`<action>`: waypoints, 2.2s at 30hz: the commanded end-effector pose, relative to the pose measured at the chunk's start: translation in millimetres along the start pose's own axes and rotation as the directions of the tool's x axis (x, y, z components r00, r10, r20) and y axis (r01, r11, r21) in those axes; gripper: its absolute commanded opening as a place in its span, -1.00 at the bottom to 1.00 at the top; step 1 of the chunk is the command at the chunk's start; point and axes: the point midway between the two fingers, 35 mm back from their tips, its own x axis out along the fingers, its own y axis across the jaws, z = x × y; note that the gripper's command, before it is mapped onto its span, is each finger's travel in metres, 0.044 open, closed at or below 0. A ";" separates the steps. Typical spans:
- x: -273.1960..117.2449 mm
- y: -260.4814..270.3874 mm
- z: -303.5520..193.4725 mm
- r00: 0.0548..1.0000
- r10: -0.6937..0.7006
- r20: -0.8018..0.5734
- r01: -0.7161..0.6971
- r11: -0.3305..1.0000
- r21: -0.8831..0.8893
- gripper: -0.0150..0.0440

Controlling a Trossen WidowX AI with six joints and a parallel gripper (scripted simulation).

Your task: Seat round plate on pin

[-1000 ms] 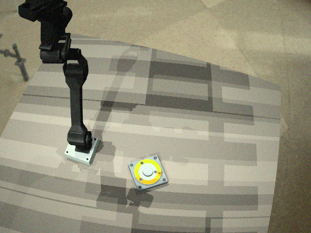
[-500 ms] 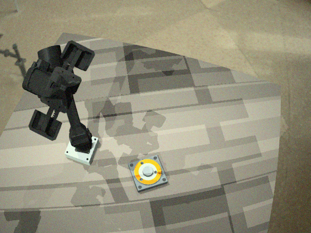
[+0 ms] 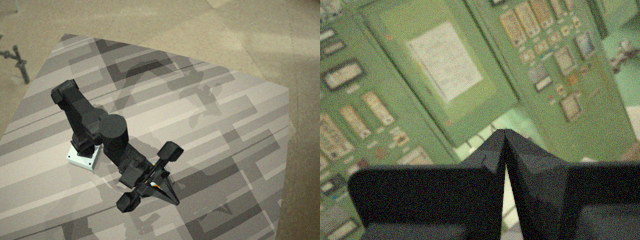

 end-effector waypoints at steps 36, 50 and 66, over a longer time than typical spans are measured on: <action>-137.7 -53.5 -449.1 -0.044 -0.456 -0.889 -0.477 0.791 -0.382 -0.49; -145.6 -43.2 -458.8 -0.045 -0.455 -0.889 -0.477 0.792 -0.381 -0.49; -155.7 -34.7 -463.7 -0.046 -0.454 -0.890 -0.477 0.793 -0.380 -0.49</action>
